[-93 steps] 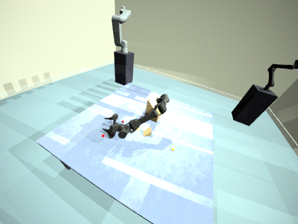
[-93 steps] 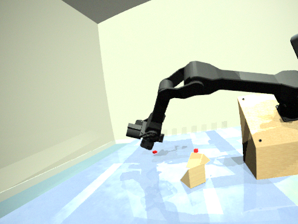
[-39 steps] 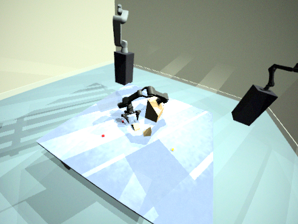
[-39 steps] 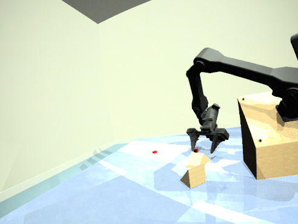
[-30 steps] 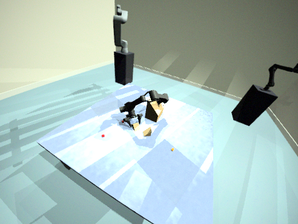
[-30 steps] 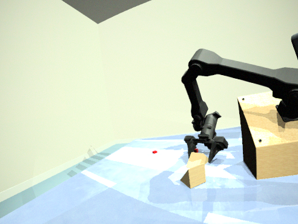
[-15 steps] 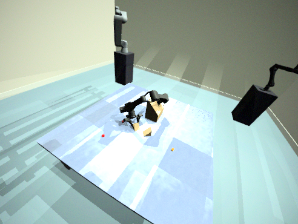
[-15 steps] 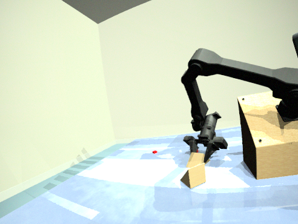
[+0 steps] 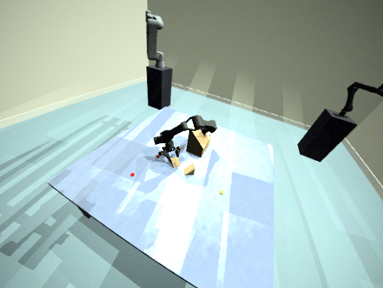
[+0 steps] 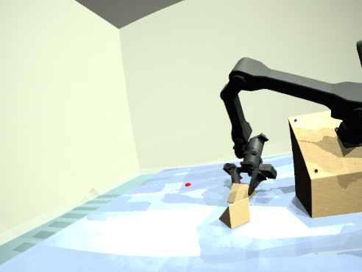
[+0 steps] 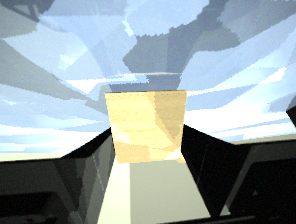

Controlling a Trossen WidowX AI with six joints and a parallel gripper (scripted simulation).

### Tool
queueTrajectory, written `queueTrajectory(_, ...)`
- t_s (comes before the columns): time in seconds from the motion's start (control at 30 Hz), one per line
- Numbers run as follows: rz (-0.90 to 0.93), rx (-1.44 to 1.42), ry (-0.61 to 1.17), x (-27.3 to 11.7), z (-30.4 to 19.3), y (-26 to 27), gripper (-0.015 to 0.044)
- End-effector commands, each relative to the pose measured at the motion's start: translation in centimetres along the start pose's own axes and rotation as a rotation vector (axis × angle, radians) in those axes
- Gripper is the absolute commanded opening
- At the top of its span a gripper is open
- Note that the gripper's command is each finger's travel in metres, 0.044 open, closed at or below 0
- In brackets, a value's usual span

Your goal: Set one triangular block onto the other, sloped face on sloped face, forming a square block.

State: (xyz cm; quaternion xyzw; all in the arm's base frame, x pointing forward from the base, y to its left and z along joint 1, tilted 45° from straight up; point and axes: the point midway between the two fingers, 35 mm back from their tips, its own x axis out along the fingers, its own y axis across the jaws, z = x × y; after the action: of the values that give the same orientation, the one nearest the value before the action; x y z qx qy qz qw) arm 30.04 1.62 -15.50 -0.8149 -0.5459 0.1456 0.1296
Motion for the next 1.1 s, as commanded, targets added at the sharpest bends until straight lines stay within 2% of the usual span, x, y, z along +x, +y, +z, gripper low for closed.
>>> queueTrajectory(0.0, 0.014, -0.013, -0.004, -1.1, -0.9, 0.4, 0.0000)
queueTrajectory(0.63, 0.004, -0.015, 0.005, -6.5, -6.4, 0.1, 0.0000)
queueTrajectory(0.8, 0.006, -0.014, 0.006, -6.5, -6.3, 0.1, 0.0000)
queueTrajectory(1.07, -0.025, -0.263, -0.030, -6.3, -6.5, -0.1, 0.0000)
